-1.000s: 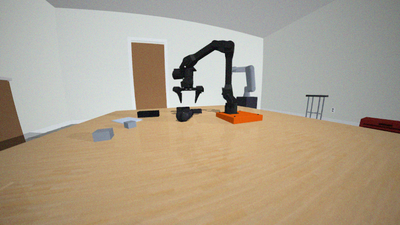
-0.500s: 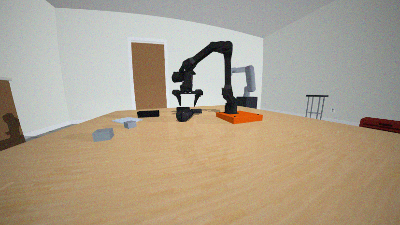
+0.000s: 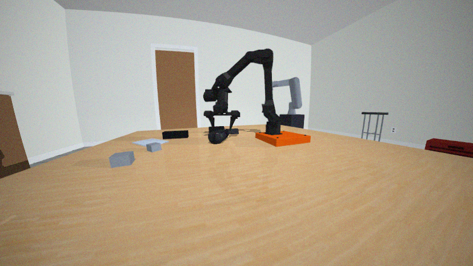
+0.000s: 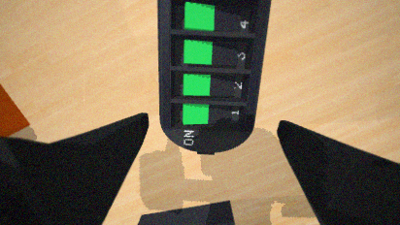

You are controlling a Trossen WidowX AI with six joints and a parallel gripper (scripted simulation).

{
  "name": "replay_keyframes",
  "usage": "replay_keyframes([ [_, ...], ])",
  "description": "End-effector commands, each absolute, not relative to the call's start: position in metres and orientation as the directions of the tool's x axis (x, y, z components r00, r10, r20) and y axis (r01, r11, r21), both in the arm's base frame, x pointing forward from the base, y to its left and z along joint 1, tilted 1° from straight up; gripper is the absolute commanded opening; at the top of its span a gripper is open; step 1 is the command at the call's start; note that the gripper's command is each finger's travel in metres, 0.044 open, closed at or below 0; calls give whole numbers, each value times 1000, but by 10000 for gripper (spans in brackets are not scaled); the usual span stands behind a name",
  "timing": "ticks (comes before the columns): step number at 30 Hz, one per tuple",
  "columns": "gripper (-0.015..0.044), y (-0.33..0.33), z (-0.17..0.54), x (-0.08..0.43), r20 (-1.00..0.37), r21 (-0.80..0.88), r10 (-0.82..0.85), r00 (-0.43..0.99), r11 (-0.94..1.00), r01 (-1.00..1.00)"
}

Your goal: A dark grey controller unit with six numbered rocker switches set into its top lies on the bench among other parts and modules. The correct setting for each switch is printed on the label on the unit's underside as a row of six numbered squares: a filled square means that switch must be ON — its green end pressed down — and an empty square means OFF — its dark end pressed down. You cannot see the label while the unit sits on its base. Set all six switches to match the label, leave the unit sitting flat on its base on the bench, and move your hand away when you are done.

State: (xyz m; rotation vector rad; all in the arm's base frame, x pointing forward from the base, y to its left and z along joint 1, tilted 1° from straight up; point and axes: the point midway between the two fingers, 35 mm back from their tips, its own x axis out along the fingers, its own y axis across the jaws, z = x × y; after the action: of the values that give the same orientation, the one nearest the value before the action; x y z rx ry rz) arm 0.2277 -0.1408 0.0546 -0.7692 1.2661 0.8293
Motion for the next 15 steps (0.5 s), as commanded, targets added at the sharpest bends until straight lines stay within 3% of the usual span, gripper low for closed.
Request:
replay_keyframes([
  [1,440,-139,45,225,-989,-26,115,95,496,-868],
  [4,440,-139,43,225,-989,-26,115,95,496,-868],
  [7,361,-139,43,225,-989,-26,115,95,496,-868],
  [15,326,-139,43,225,-989,-26,115,95,496,-868],
])
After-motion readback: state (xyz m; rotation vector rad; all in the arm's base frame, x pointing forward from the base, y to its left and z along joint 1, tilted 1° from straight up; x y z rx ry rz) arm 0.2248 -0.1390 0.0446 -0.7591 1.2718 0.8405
